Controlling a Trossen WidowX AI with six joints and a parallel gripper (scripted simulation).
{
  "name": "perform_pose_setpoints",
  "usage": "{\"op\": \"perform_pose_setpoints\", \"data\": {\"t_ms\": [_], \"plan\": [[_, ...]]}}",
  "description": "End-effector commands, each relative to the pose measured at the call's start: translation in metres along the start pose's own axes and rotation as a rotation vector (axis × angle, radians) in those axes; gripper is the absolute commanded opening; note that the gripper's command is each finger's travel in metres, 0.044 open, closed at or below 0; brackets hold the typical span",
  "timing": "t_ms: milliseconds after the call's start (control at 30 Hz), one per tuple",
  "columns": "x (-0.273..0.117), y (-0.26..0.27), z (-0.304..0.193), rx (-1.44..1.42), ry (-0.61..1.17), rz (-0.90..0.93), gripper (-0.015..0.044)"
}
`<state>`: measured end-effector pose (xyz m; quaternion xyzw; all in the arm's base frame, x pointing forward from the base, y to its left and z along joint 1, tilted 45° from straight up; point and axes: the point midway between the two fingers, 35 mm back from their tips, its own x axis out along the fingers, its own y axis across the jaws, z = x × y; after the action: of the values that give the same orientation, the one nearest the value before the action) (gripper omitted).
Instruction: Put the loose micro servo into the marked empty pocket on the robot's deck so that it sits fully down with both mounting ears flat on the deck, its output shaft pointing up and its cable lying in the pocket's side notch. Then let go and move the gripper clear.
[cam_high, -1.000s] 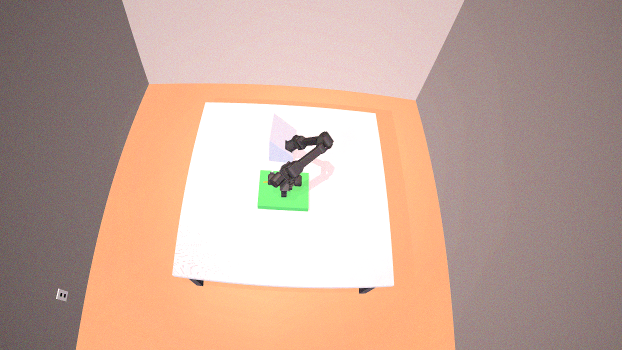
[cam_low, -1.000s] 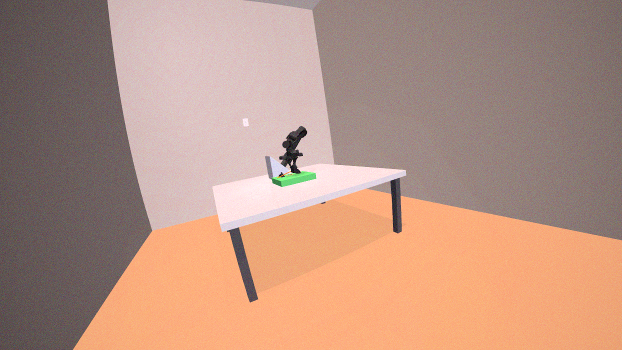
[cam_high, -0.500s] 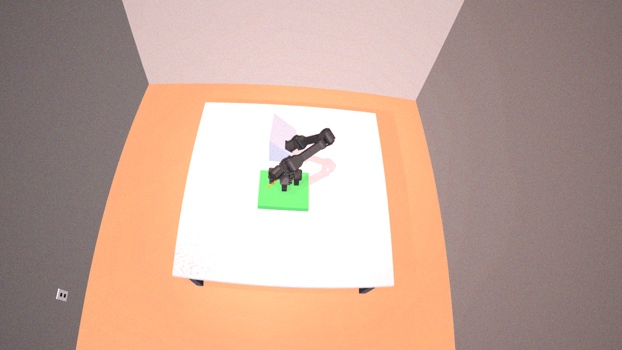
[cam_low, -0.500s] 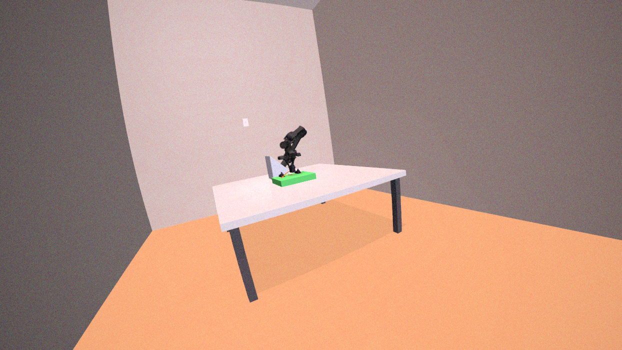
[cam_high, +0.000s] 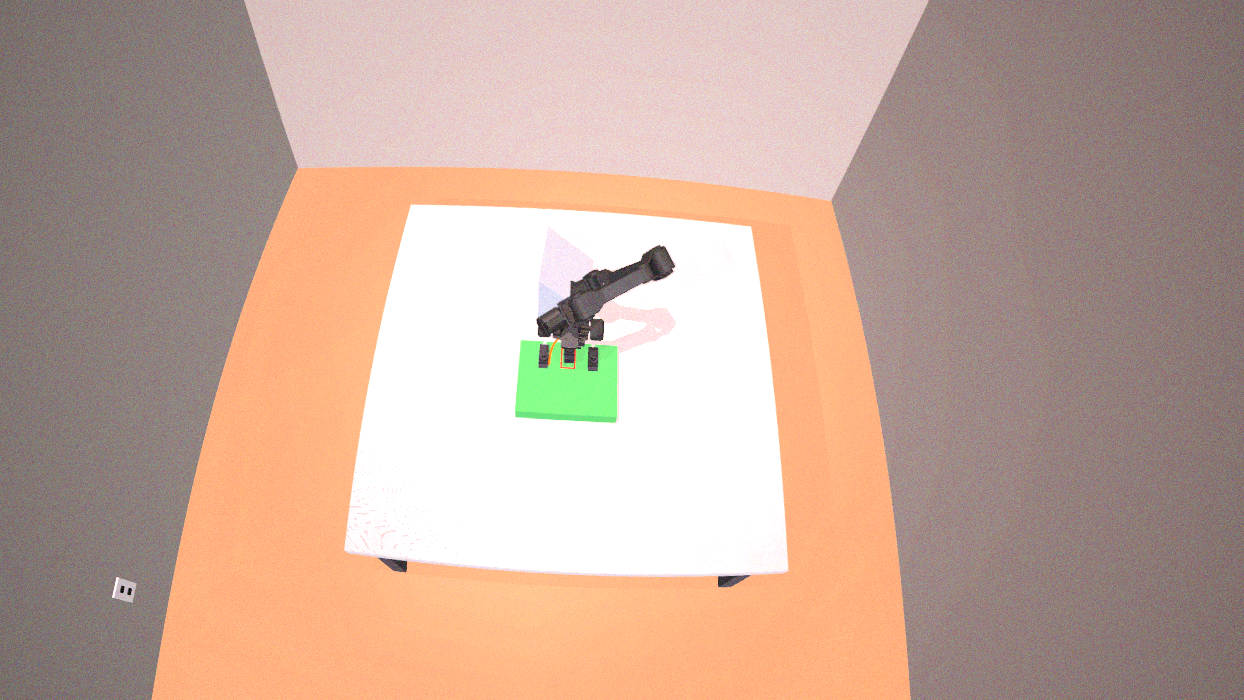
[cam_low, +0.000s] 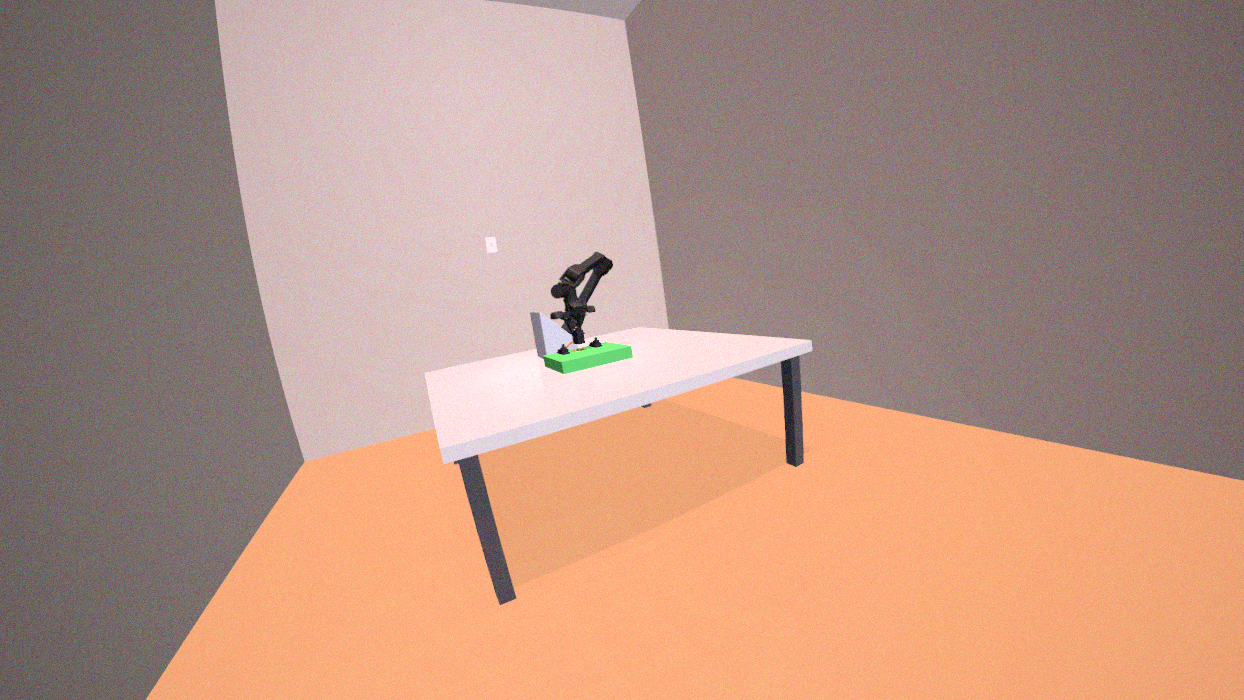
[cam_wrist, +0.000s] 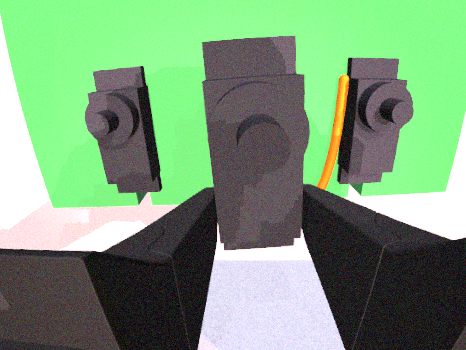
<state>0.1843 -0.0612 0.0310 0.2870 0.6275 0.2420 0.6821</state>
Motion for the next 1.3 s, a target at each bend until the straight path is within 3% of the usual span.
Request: {"op": "perform_pose_setpoints", "data": {"t_ms": [0,1267], "plan": [[0.0,0.0,-0.005,-0.008,-0.004,-0.005,0.0],[0.02,-0.001,-0.004,0.032,-0.005,-0.004,0.0]]}}
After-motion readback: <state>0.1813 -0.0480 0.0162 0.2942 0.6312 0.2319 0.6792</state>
